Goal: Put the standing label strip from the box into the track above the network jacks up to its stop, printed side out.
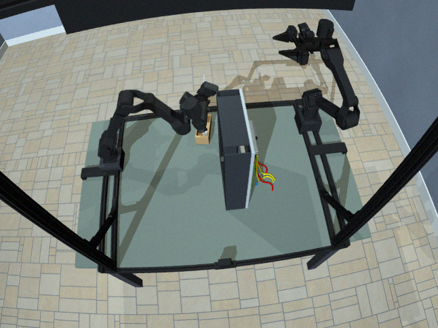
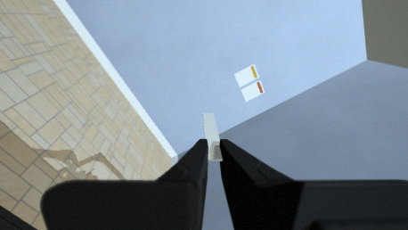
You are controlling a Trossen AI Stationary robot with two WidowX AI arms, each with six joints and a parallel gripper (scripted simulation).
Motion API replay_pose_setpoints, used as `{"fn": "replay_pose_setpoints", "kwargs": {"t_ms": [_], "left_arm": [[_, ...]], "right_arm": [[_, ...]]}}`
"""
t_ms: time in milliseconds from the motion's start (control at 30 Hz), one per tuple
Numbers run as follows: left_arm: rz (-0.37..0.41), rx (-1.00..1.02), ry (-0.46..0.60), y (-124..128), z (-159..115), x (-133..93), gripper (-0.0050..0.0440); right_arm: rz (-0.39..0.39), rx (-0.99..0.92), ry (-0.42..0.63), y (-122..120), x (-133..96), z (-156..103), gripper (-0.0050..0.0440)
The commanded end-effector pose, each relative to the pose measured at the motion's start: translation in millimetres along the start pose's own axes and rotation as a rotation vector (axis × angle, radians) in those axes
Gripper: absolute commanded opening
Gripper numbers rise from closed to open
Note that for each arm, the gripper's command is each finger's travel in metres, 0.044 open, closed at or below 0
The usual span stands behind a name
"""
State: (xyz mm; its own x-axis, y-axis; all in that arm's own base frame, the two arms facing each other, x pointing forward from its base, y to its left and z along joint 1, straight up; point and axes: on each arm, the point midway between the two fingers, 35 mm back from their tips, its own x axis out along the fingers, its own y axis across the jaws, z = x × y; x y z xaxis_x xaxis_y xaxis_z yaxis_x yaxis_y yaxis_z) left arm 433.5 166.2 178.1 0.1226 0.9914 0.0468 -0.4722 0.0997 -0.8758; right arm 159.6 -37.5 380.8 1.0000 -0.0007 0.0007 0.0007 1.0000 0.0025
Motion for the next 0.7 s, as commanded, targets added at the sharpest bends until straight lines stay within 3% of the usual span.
{"fn": "replay_pose_setpoints", "kwargs": {"t_ms": [0, 667], "left_arm": [[0.005, -0.036, -0.01, -1.2, 3.7, -2.6, -0.005], [0.027, -0.14, -0.039, 5.6, 11.3, -8.9, -0.005]], "right_arm": [[0.0, -0.007, -0.002, 0.5, -0.2, 1.8, 0.044], [0.0, -0.007, -0.002, 0.5, -0.2, 1.8, 0.044]]}}
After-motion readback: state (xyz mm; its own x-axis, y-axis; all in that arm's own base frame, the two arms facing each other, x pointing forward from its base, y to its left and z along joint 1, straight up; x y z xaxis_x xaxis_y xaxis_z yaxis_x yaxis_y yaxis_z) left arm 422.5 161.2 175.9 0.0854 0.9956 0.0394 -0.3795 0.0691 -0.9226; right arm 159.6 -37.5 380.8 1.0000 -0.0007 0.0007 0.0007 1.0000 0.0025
